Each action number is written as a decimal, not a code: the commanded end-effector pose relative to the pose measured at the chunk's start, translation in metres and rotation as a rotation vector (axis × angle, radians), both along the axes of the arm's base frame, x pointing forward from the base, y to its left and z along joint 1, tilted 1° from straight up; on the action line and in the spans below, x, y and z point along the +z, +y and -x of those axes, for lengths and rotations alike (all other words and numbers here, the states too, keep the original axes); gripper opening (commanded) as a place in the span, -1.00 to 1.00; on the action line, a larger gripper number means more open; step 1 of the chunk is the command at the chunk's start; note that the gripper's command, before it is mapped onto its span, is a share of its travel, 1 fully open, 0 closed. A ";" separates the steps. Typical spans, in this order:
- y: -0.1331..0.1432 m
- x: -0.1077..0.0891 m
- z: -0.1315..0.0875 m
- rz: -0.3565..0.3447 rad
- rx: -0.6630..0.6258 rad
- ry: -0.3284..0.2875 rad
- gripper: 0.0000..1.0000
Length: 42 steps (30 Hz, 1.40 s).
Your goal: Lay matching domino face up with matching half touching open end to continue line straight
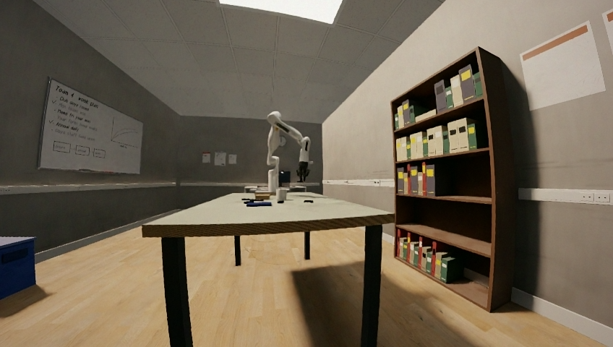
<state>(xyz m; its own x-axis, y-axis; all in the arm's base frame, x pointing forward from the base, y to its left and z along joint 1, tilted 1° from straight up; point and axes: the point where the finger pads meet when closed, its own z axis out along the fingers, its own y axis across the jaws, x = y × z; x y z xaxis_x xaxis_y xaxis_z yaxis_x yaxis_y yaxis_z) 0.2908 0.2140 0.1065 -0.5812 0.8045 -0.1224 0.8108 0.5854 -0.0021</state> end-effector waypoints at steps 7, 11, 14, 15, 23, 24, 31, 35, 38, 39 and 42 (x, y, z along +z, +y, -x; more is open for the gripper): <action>0.000 0.001 0.000 -0.042 -0.022 0.002 -0.38; 0.000 0.002 -0.001 -0.085 -0.046 0.004 -0.38; 0.000 0.002 -0.001 -0.124 -0.068 0.007 -0.38; -0.001 0.002 -0.001 -0.138 -0.076 0.009 -0.38; -0.004 0.001 -0.001 -0.241 -0.132 0.020 -0.38; -0.004 0.000 -0.001 -0.261 -0.143 0.022 -0.38; -0.007 0.000 -0.001 -0.419 -0.230 0.036 -0.38; -0.009 0.001 -0.002 -0.519 -0.285 0.044 -0.38; -0.010 0.001 -0.002 -0.570 -0.313 0.049 -0.38; -0.010 0.001 -0.002 -0.570 -0.313 0.049 -0.38; -0.011 0.001 -0.002 -0.643 -0.353 0.055 -0.38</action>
